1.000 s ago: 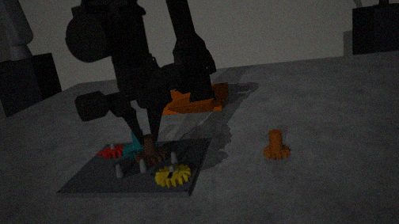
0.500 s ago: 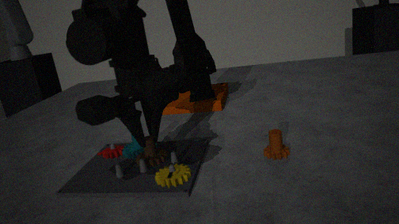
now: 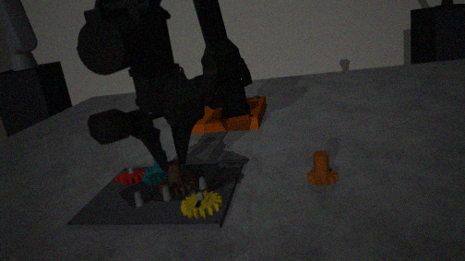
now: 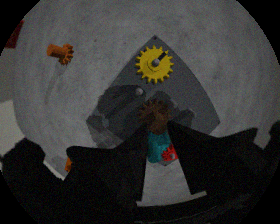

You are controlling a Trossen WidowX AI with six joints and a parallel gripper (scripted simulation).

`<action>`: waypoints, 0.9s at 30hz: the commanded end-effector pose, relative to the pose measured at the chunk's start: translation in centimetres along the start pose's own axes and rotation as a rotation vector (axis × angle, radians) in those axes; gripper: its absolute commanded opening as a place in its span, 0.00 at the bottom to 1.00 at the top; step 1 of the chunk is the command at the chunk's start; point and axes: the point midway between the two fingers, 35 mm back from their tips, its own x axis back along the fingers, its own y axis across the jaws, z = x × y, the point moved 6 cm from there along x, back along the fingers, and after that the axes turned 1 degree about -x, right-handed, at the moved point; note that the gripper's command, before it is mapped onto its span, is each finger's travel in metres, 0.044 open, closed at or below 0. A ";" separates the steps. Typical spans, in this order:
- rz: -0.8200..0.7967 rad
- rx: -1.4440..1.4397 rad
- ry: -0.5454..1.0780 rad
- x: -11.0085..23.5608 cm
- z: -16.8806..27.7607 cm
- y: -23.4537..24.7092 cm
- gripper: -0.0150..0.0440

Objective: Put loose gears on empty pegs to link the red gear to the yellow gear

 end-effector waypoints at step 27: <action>-0.014 -0.827 -0.010 3.8 -10.9 11.5 1.00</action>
